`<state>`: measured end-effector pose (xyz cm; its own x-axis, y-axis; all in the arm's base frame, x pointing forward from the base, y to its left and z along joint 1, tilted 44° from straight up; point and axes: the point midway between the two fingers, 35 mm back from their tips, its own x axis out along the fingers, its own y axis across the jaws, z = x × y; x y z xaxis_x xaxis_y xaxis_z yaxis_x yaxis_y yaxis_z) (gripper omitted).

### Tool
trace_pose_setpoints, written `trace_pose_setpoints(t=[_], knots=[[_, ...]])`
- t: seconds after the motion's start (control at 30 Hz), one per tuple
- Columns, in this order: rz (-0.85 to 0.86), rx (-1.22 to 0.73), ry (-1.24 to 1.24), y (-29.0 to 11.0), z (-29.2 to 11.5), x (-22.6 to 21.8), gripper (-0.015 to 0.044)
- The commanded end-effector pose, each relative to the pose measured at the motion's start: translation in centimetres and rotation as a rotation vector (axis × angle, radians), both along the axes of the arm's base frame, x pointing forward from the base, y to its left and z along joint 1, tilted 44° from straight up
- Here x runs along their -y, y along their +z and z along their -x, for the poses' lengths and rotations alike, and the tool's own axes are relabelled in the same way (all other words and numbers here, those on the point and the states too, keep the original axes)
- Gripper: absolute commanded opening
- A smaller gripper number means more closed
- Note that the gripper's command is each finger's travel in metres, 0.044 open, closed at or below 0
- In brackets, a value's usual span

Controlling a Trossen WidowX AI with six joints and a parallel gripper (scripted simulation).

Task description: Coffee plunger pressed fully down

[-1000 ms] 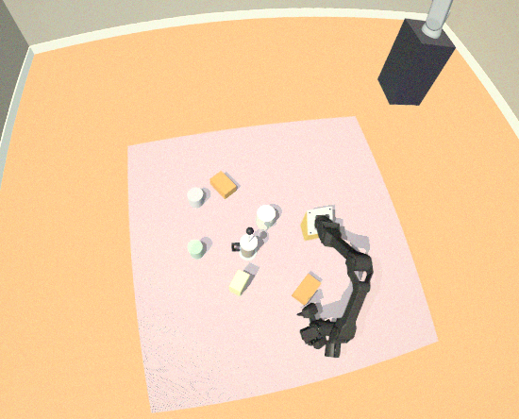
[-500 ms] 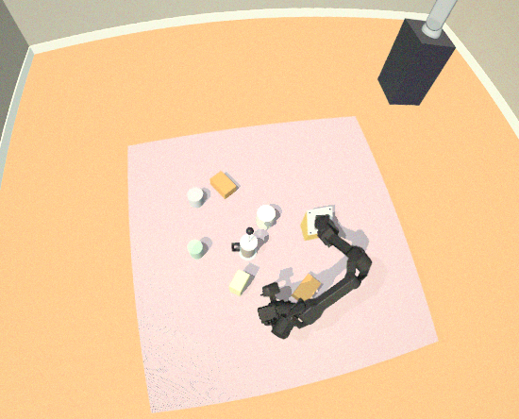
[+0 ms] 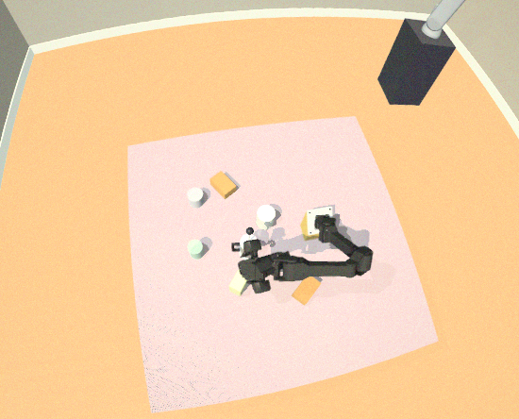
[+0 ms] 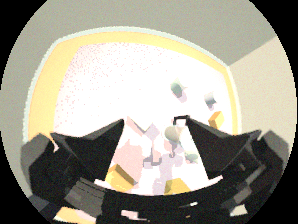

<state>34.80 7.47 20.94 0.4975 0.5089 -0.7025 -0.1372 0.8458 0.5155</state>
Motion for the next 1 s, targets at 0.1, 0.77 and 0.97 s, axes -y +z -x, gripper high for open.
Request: trace_pose_setpoints(t=[0.1, 0.77, 0.97], knots=[[-0.027, 0.108, -0.079, -0.4, -0.3, 7.6, 0.0440], [-0.291, 0.388, -0.236, -2.0, 6.6, 18.7, 0.0440], [-0.291, 0.389, -0.236, -5.0, 6.8, 15.8, 0.0440]])
